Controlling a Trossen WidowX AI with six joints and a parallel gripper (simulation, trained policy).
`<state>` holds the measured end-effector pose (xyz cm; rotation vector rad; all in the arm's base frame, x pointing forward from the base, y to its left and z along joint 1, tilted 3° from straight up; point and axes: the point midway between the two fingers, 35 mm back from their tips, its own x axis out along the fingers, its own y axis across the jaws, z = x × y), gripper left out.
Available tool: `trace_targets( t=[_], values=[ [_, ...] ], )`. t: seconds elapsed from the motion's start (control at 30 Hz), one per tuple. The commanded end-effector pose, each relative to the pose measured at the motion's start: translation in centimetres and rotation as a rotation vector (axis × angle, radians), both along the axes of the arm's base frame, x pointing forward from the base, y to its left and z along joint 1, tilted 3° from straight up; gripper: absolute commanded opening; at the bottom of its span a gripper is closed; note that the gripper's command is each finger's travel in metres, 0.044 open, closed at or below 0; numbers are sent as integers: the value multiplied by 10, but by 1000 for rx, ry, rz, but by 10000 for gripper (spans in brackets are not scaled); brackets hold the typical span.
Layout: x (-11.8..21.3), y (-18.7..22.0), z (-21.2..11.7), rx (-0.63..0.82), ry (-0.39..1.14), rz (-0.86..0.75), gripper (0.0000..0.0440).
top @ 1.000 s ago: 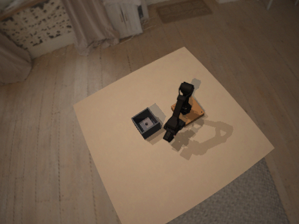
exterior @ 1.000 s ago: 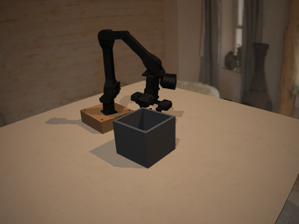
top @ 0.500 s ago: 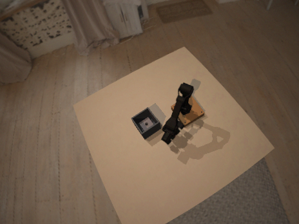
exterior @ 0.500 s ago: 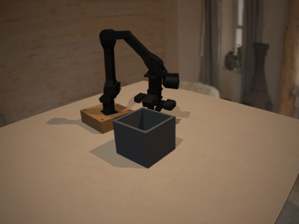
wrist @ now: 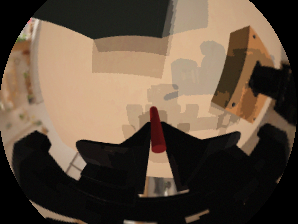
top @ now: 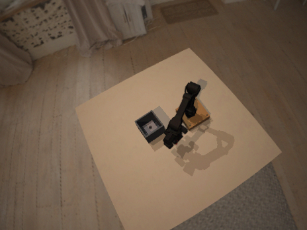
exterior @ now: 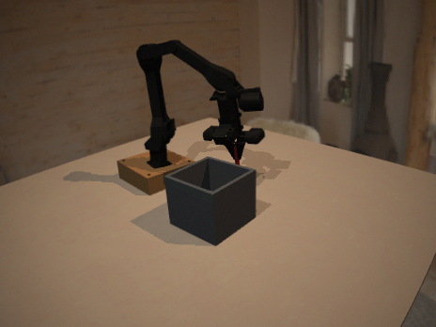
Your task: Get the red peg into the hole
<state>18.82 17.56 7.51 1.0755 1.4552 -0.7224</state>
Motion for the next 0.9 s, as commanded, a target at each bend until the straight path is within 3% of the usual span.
trace_targets(
  t=[0.0, 0.4, 0.87],
  values=[
    [7, 2, 14, 27, -30, -2, 0],
    [33, -15, 67, 51, -154, -10, 0],
    [66, -66, 118, -16, -269, -86, 0]
  ],
)
